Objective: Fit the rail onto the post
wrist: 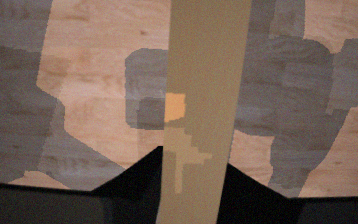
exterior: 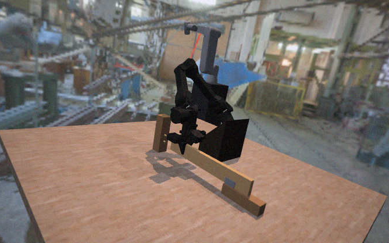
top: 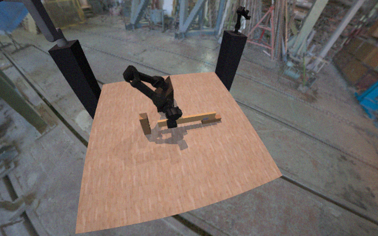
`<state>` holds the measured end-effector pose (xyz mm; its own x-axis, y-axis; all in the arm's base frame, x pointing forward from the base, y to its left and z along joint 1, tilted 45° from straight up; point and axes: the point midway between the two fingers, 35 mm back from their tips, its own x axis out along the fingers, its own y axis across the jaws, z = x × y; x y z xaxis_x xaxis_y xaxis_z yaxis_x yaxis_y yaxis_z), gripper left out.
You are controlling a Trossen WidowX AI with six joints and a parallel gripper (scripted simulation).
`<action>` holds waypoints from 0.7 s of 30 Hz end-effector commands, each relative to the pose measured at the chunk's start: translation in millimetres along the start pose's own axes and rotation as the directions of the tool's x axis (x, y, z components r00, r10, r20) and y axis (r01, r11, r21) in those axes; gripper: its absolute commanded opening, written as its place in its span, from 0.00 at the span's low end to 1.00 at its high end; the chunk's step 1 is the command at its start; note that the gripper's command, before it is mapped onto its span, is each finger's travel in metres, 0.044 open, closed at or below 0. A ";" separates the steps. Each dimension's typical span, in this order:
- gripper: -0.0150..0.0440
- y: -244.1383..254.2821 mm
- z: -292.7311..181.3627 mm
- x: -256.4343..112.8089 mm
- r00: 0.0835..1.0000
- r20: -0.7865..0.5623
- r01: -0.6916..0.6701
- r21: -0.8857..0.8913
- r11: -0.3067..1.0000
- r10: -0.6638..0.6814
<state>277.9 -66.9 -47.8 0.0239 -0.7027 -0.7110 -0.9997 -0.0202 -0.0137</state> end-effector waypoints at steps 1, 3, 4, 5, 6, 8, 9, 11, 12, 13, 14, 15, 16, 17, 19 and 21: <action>0.25 -1.6 -1.8 -3.1 1.000 0.002 0.011 -0.005 1.000 -0.011; 0.25 -1.6 -2.5 -3.2 1.000 0.002 0.011 -0.005 1.000 -0.011; 0.25 -1.6 -2.8 -3.3 1.000 0.002 0.011 -0.005 1.000 -0.011; 0.25 -1.6 -3.1 -3.4 1.000 0.001 0.011 -0.005 1.000 -0.011; 0.25 -1.6 -3.4 -3.5 1.000 0.001 0.011 -0.005 1.000 -0.011; 0.25 -1.7 -4.0 -3.7 1.000 0.001 0.011 -0.005 1.000 -0.011; 0.25 -1.7 -4.3 -3.8 1.000 0.001 0.011 -0.005 1.000 -0.011; 0.25 -1.8 -4.9 -4.0 1.000 0.001 0.011 -0.005 1.000 -0.011; 0.25 -1.9 -5.2 -4.1 1.000 0.001 0.011 -0.005 1.000 -0.011; 0.25 -1.9 -5.5 -4.2 1.000 0.001 0.011 -0.005 1.000 -0.011; 0.25 -1.9 -5.8 -4.4 1.000 0.001 0.011 -0.005 1.000 -0.011; 0.25 -2.0 -6.1 -4.5 1.000 0.001 0.011 -0.005 1.000 -0.011; 0.25 -2.0 -6.4 -4.6 1.000 0.001 0.011 -0.005 1.000 -0.011; 0.25 -2.1 -6.7 -4.7 1.000 0.001 0.011 -0.005 1.000 -0.011; 0.25 -2.2 -7.3 -5.0 1.000 0.001 0.011 -0.005 1.000 -0.011; 0.25 -2.3 -7.9 -5.2 1.000 0.001 0.011 -0.005 1.000 -0.011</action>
<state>278.3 -70.1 -42.4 0.0252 -0.7042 -0.7095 -0.9997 -0.0223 -0.0134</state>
